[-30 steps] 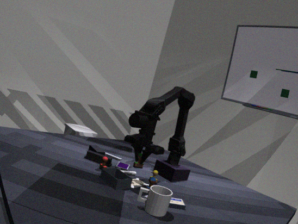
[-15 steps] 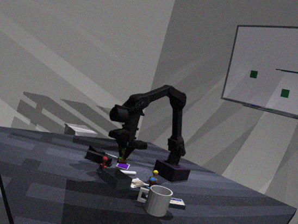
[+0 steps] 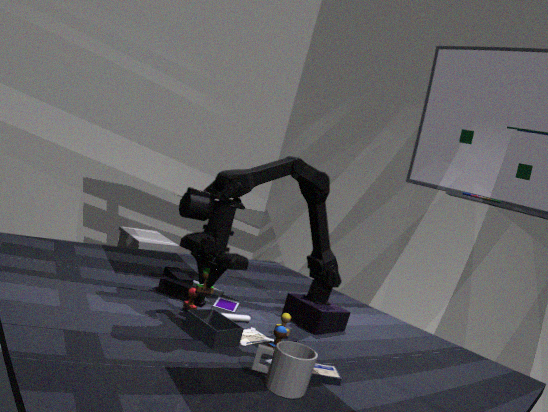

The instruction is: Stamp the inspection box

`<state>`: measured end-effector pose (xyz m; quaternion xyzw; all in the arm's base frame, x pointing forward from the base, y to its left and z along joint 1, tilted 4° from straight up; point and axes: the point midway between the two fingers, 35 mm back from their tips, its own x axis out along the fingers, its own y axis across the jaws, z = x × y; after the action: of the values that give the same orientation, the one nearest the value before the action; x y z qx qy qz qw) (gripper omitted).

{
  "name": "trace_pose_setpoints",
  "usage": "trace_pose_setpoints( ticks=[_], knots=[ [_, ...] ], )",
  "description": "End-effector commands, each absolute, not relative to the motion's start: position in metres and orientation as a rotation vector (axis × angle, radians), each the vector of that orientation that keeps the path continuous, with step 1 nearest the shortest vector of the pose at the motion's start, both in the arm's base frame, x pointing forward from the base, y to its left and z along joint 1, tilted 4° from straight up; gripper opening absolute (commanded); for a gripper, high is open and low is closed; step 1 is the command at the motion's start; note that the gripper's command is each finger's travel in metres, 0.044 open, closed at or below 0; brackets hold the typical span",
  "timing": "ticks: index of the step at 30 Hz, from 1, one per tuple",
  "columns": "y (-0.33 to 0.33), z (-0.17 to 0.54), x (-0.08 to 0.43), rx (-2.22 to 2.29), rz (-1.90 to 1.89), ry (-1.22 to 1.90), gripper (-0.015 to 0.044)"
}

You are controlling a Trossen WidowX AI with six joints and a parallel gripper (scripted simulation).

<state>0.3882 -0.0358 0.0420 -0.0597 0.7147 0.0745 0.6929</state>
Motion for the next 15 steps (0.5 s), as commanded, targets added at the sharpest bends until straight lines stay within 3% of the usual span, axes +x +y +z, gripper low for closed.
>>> trace_pose_setpoints(
  ticks=[1, 15],
  knots=[
    [-0.036, 0.039, 0.391, -0.145, 0.17, 1.59, 0.0],
    [-0.036, 0.016, 0.391, -0.145, 0.17, 1.59, 0.0]
  ],
)
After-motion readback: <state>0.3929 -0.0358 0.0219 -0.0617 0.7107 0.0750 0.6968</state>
